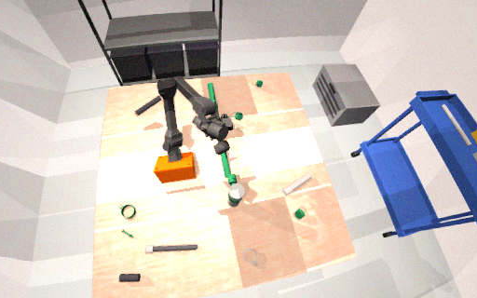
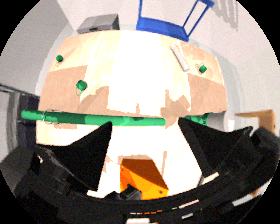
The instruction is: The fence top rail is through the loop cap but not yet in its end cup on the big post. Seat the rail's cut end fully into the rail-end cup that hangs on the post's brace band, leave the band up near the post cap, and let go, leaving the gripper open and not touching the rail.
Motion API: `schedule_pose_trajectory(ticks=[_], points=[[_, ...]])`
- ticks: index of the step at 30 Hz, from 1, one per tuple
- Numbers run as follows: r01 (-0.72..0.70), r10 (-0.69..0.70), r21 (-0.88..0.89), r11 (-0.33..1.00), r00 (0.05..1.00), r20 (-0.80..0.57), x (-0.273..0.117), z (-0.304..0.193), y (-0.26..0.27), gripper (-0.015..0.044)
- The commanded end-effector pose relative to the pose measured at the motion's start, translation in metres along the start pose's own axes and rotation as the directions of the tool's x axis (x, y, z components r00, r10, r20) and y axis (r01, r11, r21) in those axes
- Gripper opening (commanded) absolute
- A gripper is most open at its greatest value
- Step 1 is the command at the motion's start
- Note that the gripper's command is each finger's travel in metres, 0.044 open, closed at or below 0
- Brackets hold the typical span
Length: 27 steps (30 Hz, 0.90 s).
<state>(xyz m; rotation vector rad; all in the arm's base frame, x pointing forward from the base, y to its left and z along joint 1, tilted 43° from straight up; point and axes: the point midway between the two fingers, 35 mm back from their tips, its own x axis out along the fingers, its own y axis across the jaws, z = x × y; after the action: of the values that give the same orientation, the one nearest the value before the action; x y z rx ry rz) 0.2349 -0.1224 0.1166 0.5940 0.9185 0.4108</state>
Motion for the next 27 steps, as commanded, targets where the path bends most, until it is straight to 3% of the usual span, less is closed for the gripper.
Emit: schedule_pose_trajectory(ticks=[1,7,12,17,22,24,27], points=[[0.0,0.0,0.096,0.995,1.0,-0.001,-0.005,0.001,0.008,0.044],[-0.003,0.004,0.046,0.999,1.0,-0.018,-0.002,0.0,0.008,0.044],[-0.078,0.03,-0.332,0.94,0.989,-0.147,0.021,-0.007,0.012,0.044],[-0.275,0.05,-0.725,0.632,0.947,-0.316,0.049,-0.02,0.017,0.044],[-0.475,0.051,-0.867,0.153,0.88,-0.473,0.074,-0.034,0.023,0.044],[-0.496,0.05,-0.864,0.081,0.868,-0.494,0.077,-0.036,0.023,0.044],[-0.496,0.05,-0.864,0.081,0.868,-0.494,0.077,-0.036,0.023,0.044]])
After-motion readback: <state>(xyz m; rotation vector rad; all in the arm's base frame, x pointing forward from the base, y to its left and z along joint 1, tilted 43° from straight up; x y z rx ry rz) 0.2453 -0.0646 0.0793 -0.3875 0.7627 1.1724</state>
